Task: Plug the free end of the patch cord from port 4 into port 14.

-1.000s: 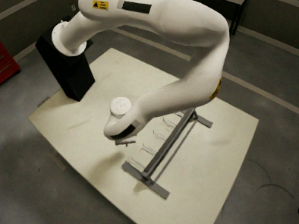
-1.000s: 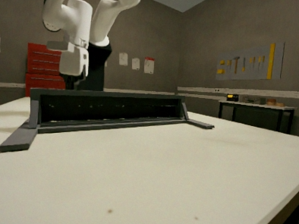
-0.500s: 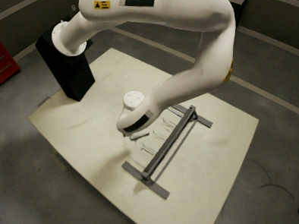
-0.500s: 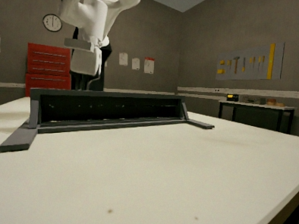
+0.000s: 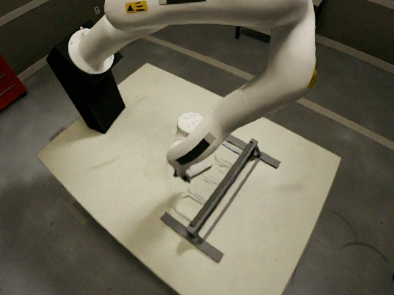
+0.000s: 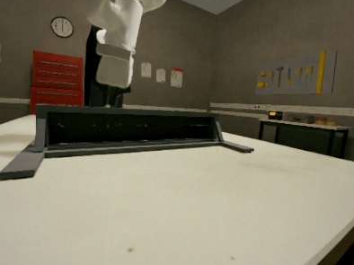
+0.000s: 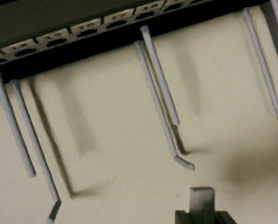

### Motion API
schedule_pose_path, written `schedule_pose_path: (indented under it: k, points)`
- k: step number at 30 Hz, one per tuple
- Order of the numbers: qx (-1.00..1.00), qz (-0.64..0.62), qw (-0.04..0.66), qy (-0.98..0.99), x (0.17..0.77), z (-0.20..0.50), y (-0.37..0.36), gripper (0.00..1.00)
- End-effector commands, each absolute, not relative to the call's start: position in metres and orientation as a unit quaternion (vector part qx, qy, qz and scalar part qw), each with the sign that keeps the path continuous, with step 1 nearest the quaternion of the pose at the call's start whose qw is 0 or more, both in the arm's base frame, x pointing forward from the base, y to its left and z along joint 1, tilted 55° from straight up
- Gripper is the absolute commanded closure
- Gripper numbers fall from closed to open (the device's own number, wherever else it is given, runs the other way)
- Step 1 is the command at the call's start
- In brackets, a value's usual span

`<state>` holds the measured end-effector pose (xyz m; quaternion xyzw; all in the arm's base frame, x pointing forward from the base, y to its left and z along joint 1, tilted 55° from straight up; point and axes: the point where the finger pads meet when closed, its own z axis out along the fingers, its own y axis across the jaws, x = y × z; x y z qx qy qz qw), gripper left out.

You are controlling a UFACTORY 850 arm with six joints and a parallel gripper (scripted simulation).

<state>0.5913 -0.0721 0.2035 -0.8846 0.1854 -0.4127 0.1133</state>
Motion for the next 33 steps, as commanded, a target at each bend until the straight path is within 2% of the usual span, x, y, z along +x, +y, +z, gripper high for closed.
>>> schedule_pose_path:
  k: [1,33]
  points:
    - [-0.889,-0.419,0.093,0.163,0.592,0.212,-0.064,1.00]
    - [-0.898,-0.434,0.024,0.066,0.599,0.243,-0.030,1.00]
